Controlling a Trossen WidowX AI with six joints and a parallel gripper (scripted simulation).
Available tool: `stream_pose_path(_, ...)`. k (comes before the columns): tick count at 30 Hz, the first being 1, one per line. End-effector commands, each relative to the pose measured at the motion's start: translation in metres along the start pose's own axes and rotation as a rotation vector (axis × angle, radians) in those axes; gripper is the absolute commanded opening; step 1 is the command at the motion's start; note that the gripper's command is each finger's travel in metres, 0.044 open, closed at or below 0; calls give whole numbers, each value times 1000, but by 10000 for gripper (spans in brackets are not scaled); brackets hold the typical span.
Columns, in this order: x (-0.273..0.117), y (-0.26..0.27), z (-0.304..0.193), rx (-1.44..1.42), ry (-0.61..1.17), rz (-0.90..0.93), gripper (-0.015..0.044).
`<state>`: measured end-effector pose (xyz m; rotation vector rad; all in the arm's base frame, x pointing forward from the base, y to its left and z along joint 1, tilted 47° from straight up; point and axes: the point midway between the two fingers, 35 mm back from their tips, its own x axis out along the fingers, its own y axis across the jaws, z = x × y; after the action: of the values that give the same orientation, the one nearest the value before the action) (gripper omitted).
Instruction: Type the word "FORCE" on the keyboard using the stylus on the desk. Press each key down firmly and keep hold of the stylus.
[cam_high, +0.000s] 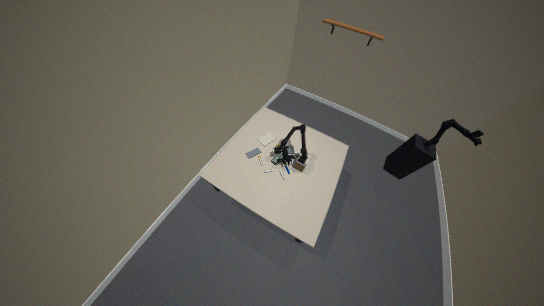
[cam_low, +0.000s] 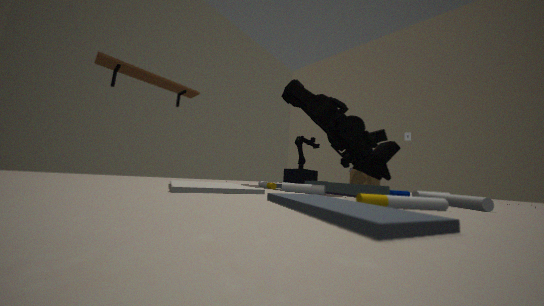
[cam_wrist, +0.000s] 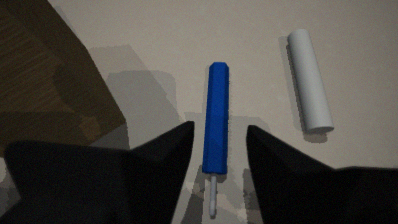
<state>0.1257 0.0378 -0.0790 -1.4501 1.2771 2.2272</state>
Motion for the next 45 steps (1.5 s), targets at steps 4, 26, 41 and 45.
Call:
stream_pose_path(4,4,1,-4,-4,3,2,150)
stream_pose_path(26,15,2,-15,-4,3,3,150)
stream_pose_path(41,22,2,-23,-3,3,3,150)
stream_pose_path(45,24,2,-25,-3,3,3,150)
